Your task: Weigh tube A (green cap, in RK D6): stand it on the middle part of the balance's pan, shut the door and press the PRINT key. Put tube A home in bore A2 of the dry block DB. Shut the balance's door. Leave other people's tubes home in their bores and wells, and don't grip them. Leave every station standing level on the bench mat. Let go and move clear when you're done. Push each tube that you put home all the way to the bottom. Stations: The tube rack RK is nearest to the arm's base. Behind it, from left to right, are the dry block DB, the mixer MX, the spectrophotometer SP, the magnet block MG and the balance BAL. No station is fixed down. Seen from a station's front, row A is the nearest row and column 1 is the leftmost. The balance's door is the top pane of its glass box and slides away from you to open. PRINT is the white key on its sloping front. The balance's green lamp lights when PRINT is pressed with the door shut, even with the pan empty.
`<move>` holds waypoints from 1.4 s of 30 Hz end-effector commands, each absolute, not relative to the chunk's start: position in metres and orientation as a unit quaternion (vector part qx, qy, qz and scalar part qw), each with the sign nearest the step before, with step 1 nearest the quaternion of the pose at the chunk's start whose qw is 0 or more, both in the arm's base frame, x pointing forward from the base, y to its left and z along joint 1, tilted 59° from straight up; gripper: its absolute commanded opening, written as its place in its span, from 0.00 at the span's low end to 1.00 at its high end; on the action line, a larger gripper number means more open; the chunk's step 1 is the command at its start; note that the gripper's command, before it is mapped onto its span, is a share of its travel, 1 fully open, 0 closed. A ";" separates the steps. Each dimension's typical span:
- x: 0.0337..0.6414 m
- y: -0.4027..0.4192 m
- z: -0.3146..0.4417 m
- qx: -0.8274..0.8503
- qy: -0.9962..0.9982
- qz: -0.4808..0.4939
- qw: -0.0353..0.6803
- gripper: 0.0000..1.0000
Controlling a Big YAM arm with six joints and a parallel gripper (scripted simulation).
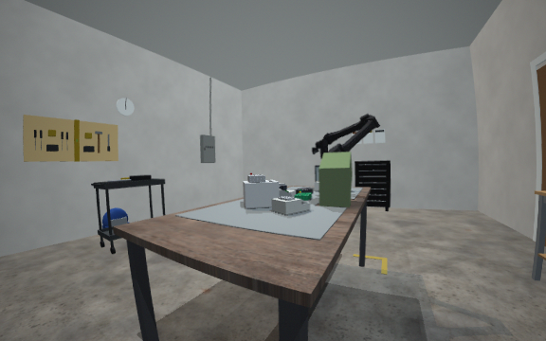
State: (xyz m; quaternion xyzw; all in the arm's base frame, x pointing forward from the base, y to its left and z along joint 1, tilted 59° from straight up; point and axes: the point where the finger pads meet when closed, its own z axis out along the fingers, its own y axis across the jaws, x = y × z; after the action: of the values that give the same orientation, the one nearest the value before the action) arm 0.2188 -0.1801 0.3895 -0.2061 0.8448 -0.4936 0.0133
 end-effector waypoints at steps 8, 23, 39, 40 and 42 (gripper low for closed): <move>0.227 -0.190 0.418 -0.195 0.842 -0.502 0.024 0.06; 0.231 -0.196 0.430 -0.195 0.842 -0.503 0.024 0.06; 0.236 -0.202 0.442 -0.195 0.841 -0.503 0.024 0.06; 0.236 -0.203 0.442 -0.195 0.841 -0.503 0.024 0.06; 0.237 -0.204 0.444 -0.195 0.841 -0.503 0.024 0.06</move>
State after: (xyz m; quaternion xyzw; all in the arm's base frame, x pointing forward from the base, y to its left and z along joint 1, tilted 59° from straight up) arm 0.2315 -0.1962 0.4215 -0.2059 0.8448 -0.4936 0.0128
